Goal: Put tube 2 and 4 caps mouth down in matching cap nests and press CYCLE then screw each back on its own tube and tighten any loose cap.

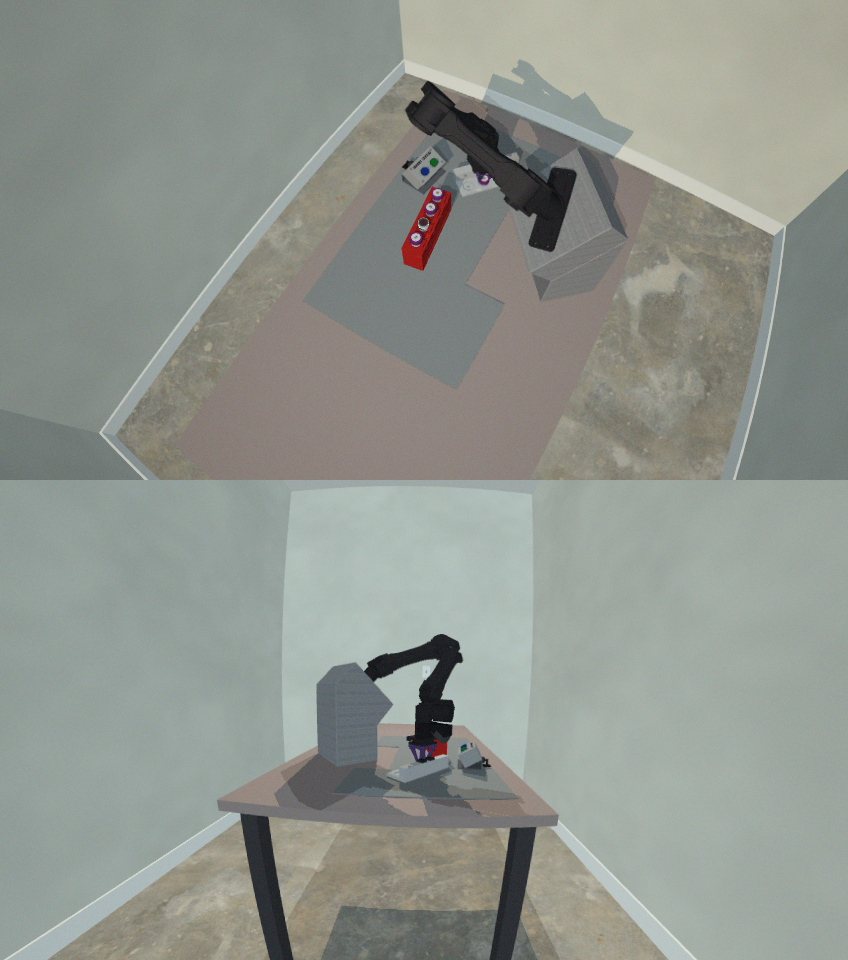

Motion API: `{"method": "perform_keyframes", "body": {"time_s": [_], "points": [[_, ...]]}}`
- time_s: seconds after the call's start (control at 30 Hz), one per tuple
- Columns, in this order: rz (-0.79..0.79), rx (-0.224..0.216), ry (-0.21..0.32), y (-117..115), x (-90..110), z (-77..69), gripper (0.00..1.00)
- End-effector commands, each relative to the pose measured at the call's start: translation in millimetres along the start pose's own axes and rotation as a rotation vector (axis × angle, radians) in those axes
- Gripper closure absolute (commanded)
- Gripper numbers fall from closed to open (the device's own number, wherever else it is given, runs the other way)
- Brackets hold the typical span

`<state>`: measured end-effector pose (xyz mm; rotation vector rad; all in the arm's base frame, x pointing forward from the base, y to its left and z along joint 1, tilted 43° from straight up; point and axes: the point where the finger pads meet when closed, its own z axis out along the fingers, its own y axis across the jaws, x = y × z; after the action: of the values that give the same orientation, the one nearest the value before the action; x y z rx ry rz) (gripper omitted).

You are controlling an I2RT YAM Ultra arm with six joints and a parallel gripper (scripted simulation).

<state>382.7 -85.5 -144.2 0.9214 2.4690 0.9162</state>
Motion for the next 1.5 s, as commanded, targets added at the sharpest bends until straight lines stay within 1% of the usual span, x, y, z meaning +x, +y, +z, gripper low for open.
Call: {"method": "perform_keyframes", "body": {"time_s": [0.0,1.03,1.47], "points": [[0.002,0.001,-0.014,-0.3,-4.7,-2.3,1.0],[0.002,0.001,-0.014,3.1,0.2,6.0,1.0],[0.002,0.001,-0.014,4.5,2.4,6.2,1.0]]}}
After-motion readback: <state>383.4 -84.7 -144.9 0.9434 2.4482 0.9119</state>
